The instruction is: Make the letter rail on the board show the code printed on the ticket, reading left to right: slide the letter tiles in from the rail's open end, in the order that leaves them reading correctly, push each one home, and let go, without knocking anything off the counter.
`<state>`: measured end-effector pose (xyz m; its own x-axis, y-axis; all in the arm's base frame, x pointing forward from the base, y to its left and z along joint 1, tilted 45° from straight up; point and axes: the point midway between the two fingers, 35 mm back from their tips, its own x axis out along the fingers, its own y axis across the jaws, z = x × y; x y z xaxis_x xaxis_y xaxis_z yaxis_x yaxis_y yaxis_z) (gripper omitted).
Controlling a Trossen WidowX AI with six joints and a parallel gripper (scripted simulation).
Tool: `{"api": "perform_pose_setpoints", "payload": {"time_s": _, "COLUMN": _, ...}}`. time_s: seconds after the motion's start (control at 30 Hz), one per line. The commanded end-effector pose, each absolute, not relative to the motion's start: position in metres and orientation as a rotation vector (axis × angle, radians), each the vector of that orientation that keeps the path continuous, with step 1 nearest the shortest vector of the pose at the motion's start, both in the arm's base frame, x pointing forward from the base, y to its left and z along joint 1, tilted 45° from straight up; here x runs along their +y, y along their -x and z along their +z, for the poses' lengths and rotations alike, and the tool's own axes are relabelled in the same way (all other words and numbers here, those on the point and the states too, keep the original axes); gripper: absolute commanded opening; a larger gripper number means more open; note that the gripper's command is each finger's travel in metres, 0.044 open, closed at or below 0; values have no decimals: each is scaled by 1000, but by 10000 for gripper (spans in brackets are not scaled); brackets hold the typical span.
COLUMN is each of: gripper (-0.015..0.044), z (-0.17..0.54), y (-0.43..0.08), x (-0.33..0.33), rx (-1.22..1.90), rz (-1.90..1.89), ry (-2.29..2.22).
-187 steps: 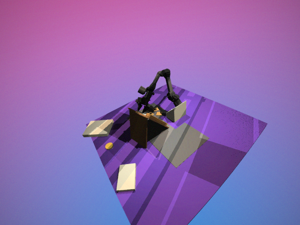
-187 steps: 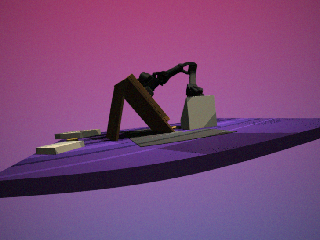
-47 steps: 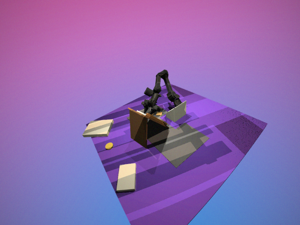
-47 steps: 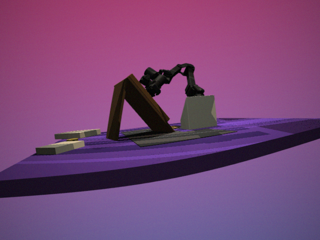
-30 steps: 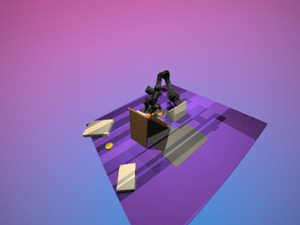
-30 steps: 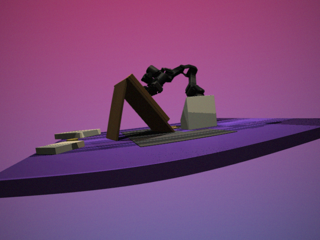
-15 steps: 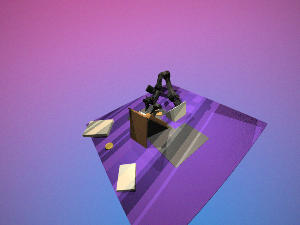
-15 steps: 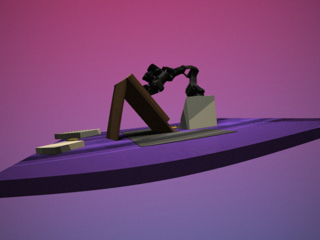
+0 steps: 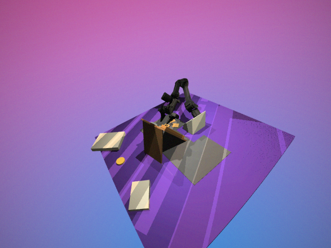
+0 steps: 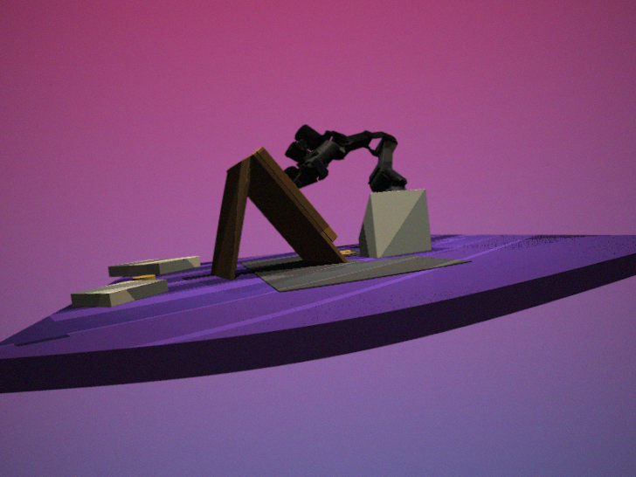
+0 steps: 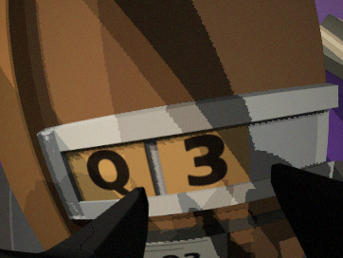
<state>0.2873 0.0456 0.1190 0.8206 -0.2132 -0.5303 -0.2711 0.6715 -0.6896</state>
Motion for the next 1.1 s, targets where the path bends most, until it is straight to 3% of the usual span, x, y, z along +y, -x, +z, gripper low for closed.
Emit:
{"api": "perform_pose_setpoints", "payload": {"time_s": 0.0, "gripper": 295, "z": 121, "y": -285, "x": 45, "rx": 628, "rz": 28, "ry": 846}}
{"api": "perform_pose_setpoints", "payload": {"time_s": 0.33, "gripper": 295, "z": 125, "y": -282, "x": 44, "rx": 628, "rz": 28, "ry": 846}}
{"api": "perform_pose_setpoints", "payload": {"time_s": 0.7, "gripper": 6, "z": 123, "y": -283, "x": 45, "rx": 627, "rz": 35, "ry": 849}}
{"api": "perform_pose_setpoints", "payload": {"time_s": 1.07, "gripper": 0, "z": 123, "y": -283, "x": 45, "rx": 627, "rz": 35, "ry": 849}}
